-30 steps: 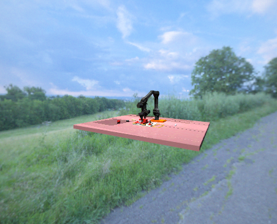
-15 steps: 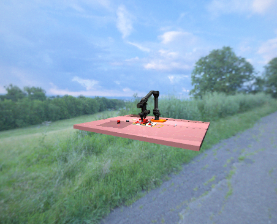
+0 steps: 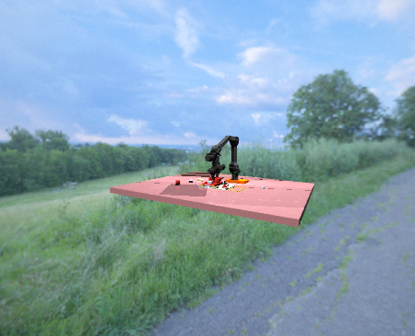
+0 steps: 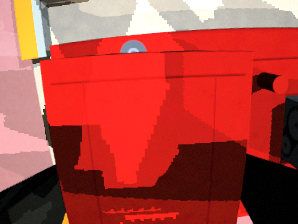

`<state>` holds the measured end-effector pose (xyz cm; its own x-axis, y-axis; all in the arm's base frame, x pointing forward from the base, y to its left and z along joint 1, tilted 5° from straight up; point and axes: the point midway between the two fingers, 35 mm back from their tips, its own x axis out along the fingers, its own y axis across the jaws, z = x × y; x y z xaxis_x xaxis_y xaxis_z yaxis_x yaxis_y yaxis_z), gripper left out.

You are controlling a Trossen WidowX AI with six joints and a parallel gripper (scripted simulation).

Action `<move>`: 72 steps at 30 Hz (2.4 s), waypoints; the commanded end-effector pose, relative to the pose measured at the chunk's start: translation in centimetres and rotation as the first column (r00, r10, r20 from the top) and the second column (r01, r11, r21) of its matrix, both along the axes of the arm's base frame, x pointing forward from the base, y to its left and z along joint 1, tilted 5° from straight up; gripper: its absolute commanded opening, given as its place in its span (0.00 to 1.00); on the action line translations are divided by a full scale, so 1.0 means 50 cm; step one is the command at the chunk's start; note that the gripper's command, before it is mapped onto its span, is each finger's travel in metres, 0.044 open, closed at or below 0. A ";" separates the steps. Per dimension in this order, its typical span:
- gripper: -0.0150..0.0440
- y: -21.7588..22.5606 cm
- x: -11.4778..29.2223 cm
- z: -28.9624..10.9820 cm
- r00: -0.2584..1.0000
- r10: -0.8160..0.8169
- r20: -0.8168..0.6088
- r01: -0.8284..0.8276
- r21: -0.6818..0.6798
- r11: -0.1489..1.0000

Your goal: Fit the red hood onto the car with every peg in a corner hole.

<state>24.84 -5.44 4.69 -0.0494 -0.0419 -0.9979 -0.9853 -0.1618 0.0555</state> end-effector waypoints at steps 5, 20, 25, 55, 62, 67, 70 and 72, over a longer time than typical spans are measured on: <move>0.25 0.000 0.007 0.034 1.000 -0.002 0.012 0.002 -0.002 1.000; 0.25 0.004 0.010 0.101 1.000 -0.002 0.012 0.002 -0.002 1.000; 0.25 0.004 0.011 0.118 1.000 -0.002 0.012 0.002 -0.002 1.000; 0.25 0.015 0.062 0.130 0.912 -0.409 0.031 0.409 -0.016 0.912; 0.25 0.019 0.081 0.132 0.844 -0.535 0.041 0.536 -0.018 0.844; 0.25 0.023 0.094 0.132 0.785 -0.618 0.048 0.619 -0.018 0.785; 0.25 0.025 0.102 0.132 0.745 -0.665 0.052 0.666 -0.018 0.746; 0.25 0.026 0.107 0.132 0.717 -0.695 0.055 0.696 -0.017 0.718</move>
